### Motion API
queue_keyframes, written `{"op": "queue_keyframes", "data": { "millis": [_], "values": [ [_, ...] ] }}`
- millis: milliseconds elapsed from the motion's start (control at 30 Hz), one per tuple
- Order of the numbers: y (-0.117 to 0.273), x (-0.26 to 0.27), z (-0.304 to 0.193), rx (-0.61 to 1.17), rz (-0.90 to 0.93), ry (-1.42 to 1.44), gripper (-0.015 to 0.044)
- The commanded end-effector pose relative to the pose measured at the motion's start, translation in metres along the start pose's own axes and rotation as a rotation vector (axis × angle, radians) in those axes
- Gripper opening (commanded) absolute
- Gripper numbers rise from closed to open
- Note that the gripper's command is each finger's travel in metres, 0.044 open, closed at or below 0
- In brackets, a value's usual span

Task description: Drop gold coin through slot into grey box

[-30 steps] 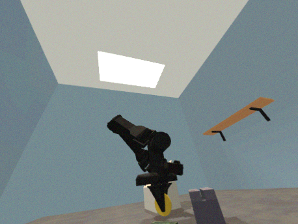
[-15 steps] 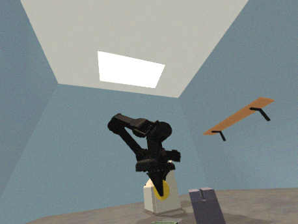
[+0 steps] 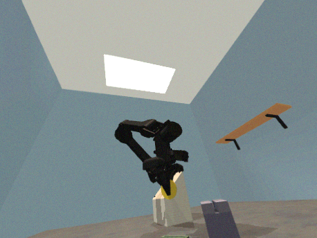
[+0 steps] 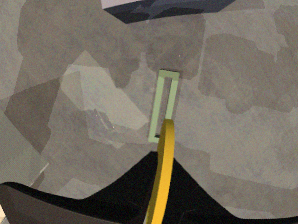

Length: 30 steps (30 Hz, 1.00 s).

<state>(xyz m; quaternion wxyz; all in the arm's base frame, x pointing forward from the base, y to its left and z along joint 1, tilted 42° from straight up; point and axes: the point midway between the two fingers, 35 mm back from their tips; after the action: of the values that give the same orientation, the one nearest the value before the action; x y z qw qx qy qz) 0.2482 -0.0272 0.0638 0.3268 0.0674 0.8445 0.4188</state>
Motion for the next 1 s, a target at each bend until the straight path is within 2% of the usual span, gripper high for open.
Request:
{"op": "queue_keyframes", "data": {
  "millis": [0, 967],
  "values": [
    [0.0034, -0.0015, -0.0006, -0.003, -0.007, -0.051, 0.0000],
    [0.0040, 0.0047, 0.0051, -0.006, -0.005, -1.017, 0.0000]
  ]
}}
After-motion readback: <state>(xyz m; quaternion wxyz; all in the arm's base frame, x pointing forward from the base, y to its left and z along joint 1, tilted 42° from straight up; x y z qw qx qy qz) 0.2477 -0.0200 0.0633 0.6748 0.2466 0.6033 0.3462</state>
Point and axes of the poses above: the point midway between the two fingers, 35 mm back from their tips, its own y axis back along the fingers, its own x axis across the jaws, z = x × y, and after that the axes turned 5 degrees about y, right-handed
